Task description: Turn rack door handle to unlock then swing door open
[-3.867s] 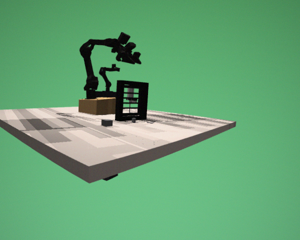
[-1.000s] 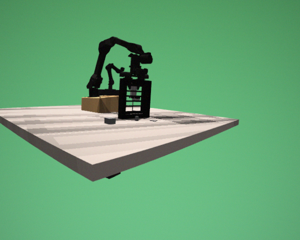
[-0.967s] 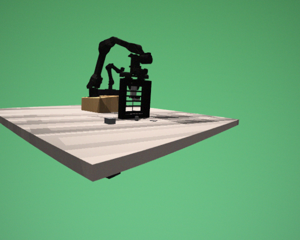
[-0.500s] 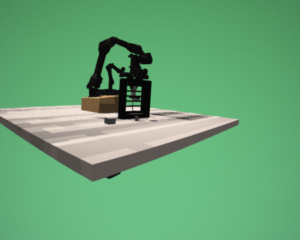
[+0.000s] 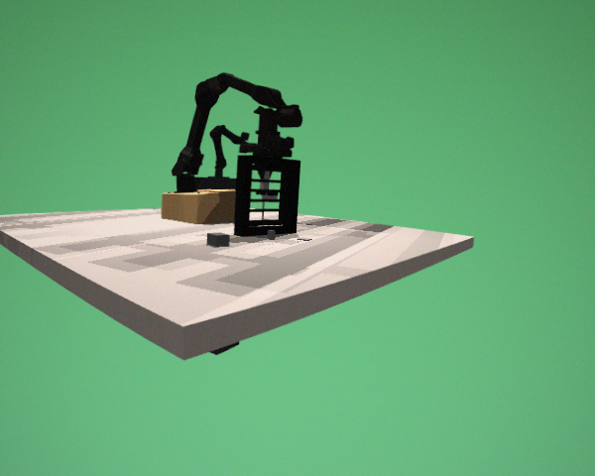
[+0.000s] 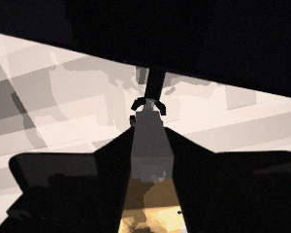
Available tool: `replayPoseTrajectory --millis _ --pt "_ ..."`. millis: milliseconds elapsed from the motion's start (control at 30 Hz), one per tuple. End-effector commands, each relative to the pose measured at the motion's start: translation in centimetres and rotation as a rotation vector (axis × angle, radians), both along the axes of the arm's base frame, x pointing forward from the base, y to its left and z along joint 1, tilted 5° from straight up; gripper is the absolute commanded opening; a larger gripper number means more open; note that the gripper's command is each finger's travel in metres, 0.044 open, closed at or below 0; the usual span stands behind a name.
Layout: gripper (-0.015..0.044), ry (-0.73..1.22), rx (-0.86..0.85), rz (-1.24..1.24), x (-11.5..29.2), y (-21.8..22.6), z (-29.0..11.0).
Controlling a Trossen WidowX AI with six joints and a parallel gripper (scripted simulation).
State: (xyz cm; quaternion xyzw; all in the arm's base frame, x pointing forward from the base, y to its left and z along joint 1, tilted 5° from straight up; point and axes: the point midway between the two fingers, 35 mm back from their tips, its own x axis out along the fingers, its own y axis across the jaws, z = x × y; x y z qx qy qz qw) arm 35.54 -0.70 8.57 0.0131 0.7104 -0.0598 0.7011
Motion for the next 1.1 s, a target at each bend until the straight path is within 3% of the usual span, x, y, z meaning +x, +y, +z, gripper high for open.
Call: replayPoseTrajectory --millis 0,1067 --pt "0.002 0.014 0.003 0.189 -0.05 0.0 -0.11" --pt "0.002 0.115 0.03 1.729 -0.05 0.0 -0.12"
